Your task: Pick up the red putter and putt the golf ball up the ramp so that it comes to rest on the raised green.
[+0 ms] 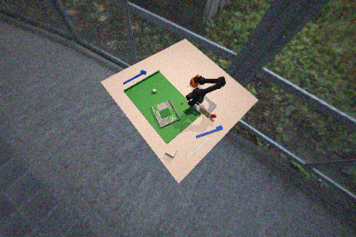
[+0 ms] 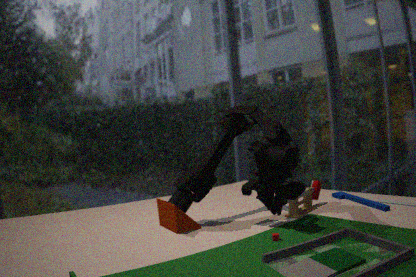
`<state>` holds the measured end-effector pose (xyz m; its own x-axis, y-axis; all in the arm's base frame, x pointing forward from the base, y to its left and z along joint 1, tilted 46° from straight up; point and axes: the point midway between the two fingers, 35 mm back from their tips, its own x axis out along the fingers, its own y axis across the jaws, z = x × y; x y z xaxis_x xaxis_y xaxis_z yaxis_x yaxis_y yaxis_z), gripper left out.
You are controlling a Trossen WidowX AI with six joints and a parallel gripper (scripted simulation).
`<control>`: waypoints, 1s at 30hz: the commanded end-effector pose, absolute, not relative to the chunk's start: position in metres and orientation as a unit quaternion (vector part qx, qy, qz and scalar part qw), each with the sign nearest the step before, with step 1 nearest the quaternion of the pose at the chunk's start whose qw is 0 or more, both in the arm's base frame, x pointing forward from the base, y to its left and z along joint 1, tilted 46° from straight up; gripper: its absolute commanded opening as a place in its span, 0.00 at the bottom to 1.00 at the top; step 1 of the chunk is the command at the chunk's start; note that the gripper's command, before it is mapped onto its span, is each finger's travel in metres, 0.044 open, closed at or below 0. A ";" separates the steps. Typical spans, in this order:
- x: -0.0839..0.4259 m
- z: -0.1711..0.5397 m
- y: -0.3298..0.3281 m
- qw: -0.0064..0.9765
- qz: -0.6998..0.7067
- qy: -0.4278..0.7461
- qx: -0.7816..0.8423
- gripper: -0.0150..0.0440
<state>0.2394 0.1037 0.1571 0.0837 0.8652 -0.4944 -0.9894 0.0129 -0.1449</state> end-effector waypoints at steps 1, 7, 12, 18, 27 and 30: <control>0.241 0.168 0.093 0.708 0.652 0.135 -0.236 0.25; 0.238 0.190 0.069 0.726 0.628 0.148 -0.239 0.25; 0.232 0.209 0.051 0.740 0.608 0.159 -0.241 0.25; 0.224 0.226 0.037 0.752 0.590 0.168 -0.241 0.25; 0.242 0.206 0.017 0.763 0.573 0.227 -0.193 0.25; 0.250 0.199 0.004 0.770 0.559 0.258 -0.168 0.25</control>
<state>0.2400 0.0192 0.2075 0.2385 0.7863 -0.5699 -0.9646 0.2598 -0.0453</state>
